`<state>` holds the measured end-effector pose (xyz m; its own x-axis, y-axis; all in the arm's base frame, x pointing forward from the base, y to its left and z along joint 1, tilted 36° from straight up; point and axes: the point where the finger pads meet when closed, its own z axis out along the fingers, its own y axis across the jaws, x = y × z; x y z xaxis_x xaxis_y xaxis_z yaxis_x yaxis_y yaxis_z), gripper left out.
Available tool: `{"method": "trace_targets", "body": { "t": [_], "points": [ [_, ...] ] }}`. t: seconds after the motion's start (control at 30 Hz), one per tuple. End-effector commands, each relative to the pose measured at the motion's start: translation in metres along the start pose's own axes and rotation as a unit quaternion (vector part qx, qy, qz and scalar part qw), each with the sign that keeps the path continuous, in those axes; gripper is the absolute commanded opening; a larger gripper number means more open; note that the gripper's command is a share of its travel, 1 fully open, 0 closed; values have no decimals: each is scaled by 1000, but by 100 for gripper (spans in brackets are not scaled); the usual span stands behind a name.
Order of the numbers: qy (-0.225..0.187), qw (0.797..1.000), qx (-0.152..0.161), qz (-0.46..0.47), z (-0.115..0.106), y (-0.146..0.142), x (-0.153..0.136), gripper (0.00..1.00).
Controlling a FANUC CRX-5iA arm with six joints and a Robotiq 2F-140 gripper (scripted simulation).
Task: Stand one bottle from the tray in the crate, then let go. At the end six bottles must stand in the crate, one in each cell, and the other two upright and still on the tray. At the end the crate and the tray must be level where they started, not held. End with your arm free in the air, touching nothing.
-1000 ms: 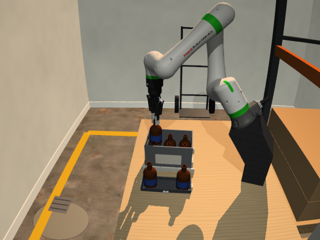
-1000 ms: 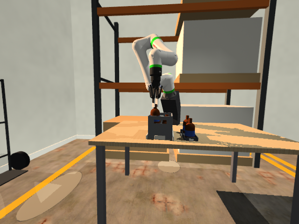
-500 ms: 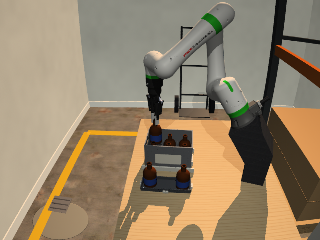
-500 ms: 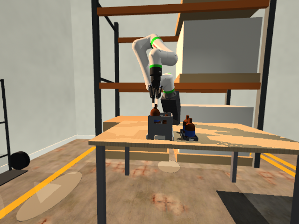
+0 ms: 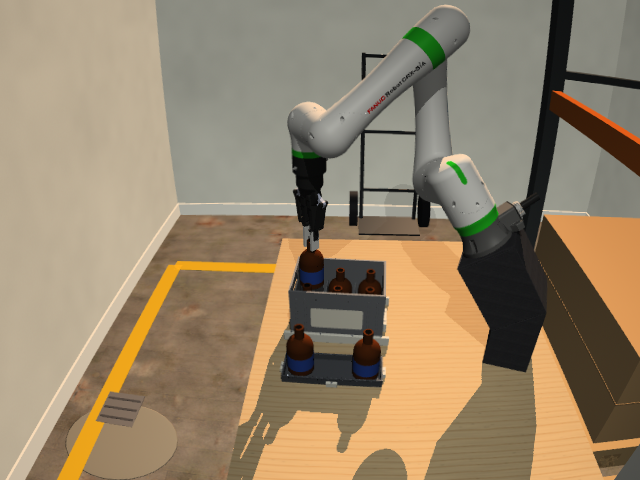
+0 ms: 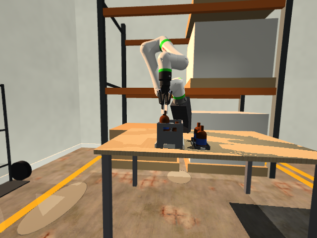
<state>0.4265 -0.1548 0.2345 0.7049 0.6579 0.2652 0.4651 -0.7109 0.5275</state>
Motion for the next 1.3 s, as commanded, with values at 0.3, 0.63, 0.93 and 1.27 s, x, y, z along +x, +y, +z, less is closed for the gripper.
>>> {"method": "trace_targets", "body": {
  "t": [0.3,0.63,0.93,1.27],
  "points": [
    [0,1000,0,0,1,0,0,0],
    [0,1000,0,0,5,0,0,0],
    [0,1000,0,0,15,0,0,0],
    [0,1000,0,0,24,0,0,0]
  ]
}}
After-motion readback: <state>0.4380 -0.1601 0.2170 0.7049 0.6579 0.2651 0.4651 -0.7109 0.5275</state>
